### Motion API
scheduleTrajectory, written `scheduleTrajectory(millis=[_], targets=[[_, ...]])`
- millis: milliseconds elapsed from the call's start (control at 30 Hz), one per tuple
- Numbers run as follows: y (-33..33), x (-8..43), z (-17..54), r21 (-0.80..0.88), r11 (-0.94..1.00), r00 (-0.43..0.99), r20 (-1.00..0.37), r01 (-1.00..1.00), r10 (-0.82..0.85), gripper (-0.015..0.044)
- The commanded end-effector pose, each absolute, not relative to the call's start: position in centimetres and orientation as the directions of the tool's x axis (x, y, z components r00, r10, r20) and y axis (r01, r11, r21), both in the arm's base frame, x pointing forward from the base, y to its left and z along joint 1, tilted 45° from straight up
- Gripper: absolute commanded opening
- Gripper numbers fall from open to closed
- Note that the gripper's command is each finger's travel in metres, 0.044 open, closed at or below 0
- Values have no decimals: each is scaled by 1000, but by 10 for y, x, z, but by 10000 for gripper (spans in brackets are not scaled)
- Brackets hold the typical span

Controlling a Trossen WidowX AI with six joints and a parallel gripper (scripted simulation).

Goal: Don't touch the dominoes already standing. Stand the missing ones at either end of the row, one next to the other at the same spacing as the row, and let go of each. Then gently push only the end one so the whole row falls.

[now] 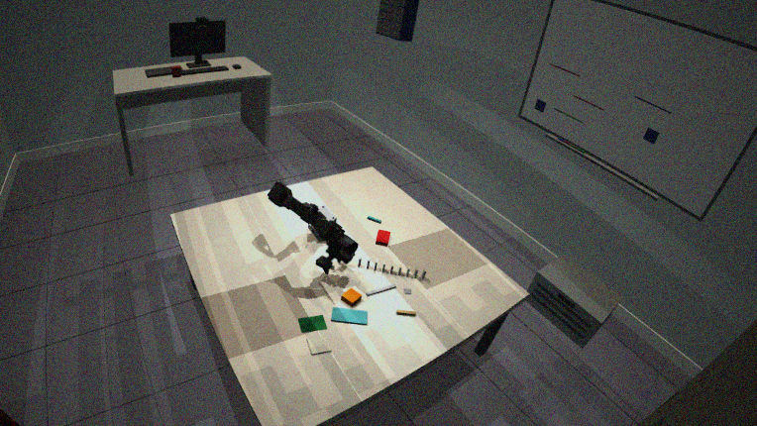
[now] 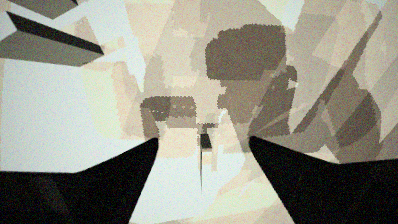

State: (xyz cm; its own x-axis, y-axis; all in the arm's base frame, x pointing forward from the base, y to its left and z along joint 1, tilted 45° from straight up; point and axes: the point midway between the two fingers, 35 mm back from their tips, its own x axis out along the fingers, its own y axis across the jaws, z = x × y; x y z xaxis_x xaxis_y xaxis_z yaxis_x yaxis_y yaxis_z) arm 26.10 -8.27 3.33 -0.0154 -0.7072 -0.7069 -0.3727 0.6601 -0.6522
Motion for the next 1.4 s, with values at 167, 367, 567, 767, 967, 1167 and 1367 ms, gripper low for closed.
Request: scheduleTrajectory(millis=[167,367,567,767,967,1167,1367], targets=[[-84,260,32,-653,654,-17,-702,-380,-712,309],[-84,260,32,-653,654,-17,-702,-380,-712,151],[-84,260,32,-653,654,-17,-702,-380,-712,20],[-84,260,32,-653,654,-17,-702,-380,-712,20],[-46,264,74,-652,656,-18,-704,-381,-710,20],[-6,268,117,-650,657,-18,-705,-381,-709,20],[-34,273,145,-676,703,-12,-719,-219,-695,20]])
